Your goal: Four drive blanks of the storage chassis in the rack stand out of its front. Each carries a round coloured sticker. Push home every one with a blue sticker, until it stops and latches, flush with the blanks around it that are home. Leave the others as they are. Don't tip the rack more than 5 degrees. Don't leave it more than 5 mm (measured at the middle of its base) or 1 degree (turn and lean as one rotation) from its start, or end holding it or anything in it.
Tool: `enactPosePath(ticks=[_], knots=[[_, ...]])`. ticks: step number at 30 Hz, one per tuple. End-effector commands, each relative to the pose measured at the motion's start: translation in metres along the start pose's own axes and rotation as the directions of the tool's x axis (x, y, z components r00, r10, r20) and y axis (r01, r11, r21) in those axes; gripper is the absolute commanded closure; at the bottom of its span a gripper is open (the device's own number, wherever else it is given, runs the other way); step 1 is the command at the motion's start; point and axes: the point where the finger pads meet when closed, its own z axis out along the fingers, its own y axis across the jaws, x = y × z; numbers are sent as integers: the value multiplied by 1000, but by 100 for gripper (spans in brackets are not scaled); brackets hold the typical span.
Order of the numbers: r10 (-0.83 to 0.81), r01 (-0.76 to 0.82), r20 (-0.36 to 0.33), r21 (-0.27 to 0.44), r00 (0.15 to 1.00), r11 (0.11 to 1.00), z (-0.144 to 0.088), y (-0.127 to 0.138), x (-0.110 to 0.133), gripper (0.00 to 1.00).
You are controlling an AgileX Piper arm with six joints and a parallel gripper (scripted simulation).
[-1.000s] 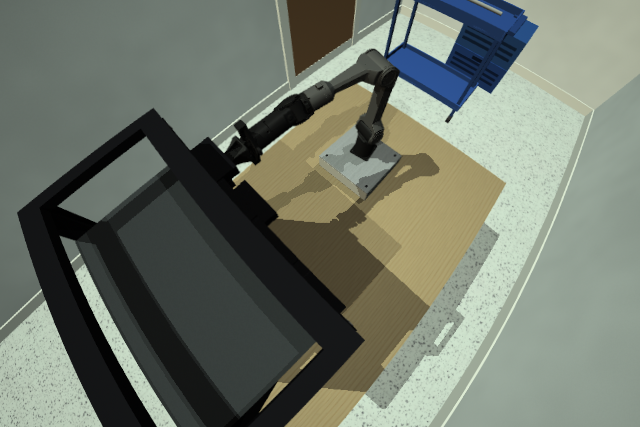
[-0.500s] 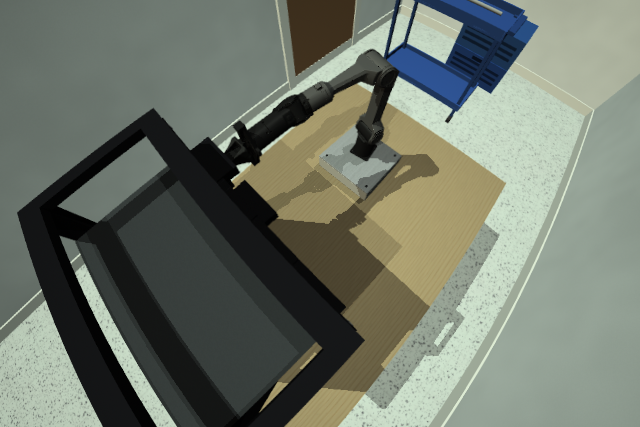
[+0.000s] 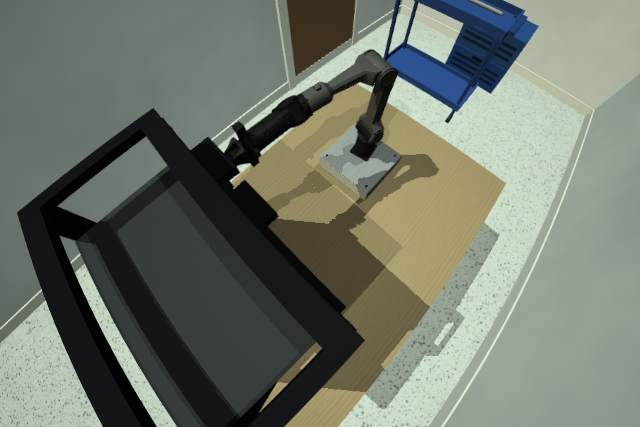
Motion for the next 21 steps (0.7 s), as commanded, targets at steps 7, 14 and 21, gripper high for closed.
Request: enactPosePath(ticks=[7,14,21], knots=[[1,-1,0,-7,1000,1000,2,3,0,100],[1,-1,0,-7,1000,1000,5,4,0,100],[1,-1,0,-7,1000,1000,5,4,0,100]])
